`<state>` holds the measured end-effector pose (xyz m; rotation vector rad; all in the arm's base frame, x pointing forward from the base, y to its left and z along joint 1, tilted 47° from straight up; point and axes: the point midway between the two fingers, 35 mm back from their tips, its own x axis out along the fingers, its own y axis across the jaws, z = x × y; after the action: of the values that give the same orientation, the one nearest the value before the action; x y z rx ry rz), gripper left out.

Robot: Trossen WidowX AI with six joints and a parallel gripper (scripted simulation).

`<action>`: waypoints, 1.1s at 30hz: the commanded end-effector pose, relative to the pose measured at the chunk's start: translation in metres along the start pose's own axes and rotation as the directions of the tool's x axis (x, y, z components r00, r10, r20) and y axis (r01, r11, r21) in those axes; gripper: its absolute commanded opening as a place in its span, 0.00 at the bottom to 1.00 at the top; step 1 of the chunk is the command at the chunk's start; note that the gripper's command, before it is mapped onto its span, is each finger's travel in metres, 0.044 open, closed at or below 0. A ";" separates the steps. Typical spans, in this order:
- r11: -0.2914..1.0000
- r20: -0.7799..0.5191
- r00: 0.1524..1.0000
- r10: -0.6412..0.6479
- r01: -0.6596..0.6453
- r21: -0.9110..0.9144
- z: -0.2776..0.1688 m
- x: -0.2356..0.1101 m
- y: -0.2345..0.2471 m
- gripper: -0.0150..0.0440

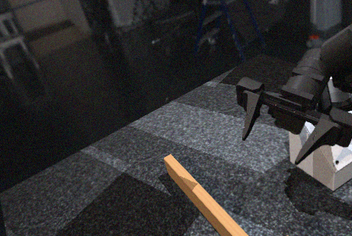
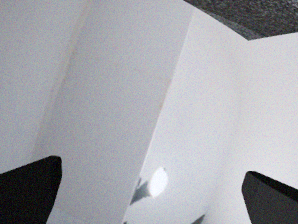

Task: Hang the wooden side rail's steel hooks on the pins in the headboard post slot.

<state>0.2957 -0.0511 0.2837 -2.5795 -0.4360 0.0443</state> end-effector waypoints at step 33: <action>0.964 0.520 0.819 -0.243 0.143 0.225 0.221 0.018 -0.048 1.00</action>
<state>0.2737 0.1019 0.1189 -2.2963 -0.8622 0.7255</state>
